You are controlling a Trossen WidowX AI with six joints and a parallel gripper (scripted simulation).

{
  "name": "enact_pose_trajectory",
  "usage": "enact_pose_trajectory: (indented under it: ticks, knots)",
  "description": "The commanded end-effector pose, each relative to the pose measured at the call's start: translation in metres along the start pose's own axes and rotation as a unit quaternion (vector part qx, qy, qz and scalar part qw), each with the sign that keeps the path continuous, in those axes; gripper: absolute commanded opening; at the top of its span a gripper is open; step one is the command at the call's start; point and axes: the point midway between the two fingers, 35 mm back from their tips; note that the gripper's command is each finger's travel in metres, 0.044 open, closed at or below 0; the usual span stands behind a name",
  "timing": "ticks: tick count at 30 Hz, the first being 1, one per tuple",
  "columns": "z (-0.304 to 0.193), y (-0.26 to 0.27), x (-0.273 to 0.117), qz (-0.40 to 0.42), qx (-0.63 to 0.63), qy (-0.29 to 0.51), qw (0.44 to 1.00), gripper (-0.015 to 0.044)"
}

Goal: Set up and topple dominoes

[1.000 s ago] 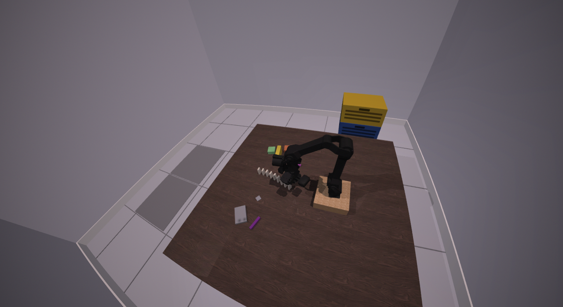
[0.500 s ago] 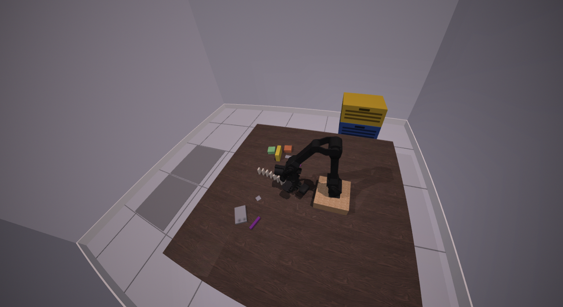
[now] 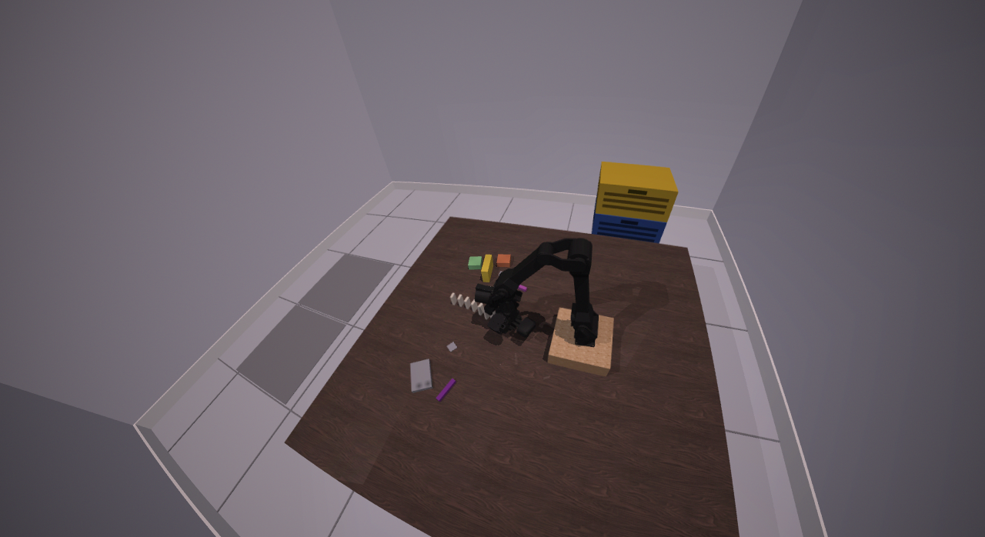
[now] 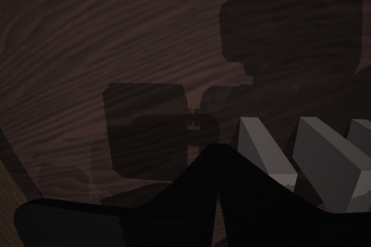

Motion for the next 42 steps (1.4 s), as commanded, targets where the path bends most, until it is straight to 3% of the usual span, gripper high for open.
enact_pose_trajectory:
  ticks: [1,9,18,42]
  knots:
    - [0.0,-0.006,0.0,0.001,-0.002,0.0,1.0,0.0]
    - [0.002,-0.013,-0.004,0.0,0.0,0.001,1.0,0.0]
    - [-0.001,-0.036,-0.058,0.0,-0.001,0.0,1.0,0.0]
    - [-0.001,-0.037,-0.059,0.0,-0.002,0.0,1.0,0.0]
Point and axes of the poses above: the point midway between the two fingers, 35 mm back from their tips, its own x axis out along the fingers, its own y axis across the jaws, z = x × y, and after that the axes turned 1 degree about x, right-handed
